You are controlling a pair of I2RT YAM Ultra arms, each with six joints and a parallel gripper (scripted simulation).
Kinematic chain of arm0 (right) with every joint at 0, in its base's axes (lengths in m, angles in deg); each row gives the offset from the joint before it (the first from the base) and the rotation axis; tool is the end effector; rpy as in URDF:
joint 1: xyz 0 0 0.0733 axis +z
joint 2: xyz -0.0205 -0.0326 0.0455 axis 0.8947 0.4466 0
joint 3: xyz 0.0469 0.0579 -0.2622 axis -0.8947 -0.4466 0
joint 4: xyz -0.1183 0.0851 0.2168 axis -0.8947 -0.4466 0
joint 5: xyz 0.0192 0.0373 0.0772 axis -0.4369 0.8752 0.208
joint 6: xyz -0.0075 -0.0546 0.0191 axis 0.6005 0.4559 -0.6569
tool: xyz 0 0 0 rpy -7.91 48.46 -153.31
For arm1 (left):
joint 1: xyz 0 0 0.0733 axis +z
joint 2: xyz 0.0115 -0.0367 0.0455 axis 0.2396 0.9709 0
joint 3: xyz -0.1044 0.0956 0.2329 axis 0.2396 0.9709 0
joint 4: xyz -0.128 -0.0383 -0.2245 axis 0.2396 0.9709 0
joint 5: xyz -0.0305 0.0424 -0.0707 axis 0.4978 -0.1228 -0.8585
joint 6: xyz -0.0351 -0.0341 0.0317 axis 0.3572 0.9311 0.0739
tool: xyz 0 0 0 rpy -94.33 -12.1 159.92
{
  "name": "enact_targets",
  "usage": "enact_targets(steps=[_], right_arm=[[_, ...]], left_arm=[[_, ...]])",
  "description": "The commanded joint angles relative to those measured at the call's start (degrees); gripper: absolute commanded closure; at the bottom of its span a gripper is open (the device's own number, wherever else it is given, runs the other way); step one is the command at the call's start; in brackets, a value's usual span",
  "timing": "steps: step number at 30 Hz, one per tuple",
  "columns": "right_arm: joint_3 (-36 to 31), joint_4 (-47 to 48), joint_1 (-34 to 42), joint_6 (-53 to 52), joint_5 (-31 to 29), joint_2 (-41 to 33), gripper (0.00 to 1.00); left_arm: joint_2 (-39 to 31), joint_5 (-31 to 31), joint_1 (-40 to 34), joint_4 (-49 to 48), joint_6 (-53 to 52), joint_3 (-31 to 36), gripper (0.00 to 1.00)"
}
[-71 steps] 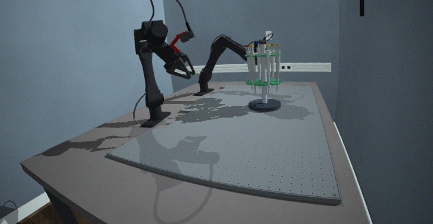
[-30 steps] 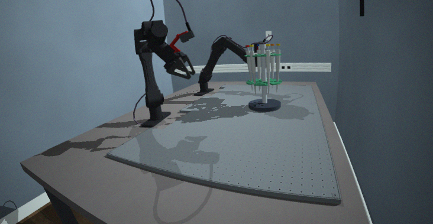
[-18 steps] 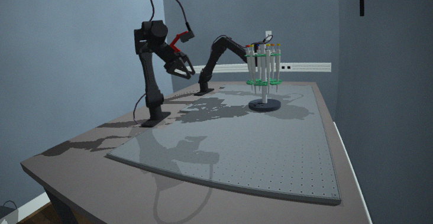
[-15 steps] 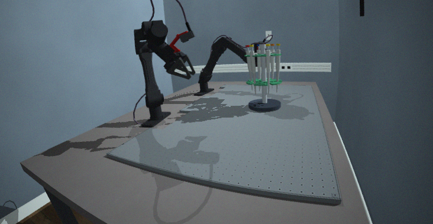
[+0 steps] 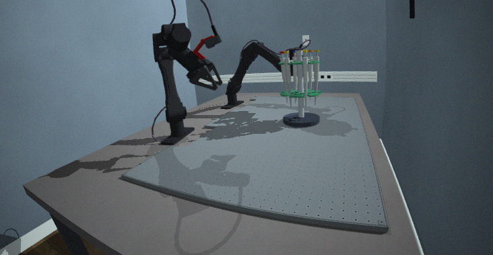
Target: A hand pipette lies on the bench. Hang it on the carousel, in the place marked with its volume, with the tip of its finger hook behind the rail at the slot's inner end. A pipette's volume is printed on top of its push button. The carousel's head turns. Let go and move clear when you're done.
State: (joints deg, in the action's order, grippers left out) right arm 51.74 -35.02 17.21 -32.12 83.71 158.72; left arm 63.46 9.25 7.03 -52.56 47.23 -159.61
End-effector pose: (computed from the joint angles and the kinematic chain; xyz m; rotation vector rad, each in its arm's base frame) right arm 0.1872 -0.1588 0.3405 -0.2312 2.3783 0.1153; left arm 0.4832 -0.0973 0.2428 1.0686 1.2979 -1.0744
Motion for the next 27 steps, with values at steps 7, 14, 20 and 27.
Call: enact_targets(steps=[7,14,20,27], right_arm=[[1.4,0.8,-0.5,0.3,1.2,0.0,0.00],[1.4,0.8,-0.5,0.3,1.2,0.0,0.00],[1.4,0.8,-0.5,0.3,1.2,0.0,0.00],[1.4,0.8,-0.5,0.3,1.2,0.0,0.00]], left_arm=[[-0.7,0.0,-0.7,-1.2,0.1,-1.0,0.50],[-0.7,0.0,-0.7,-1.2,0.1,-1.0,0.50],[-2.0,-1.4,1.3,-1.3,0.0,1.5,0.50],[-2.7,-3.0,2.9,-1.5,-0.3,2.7,0.50]])
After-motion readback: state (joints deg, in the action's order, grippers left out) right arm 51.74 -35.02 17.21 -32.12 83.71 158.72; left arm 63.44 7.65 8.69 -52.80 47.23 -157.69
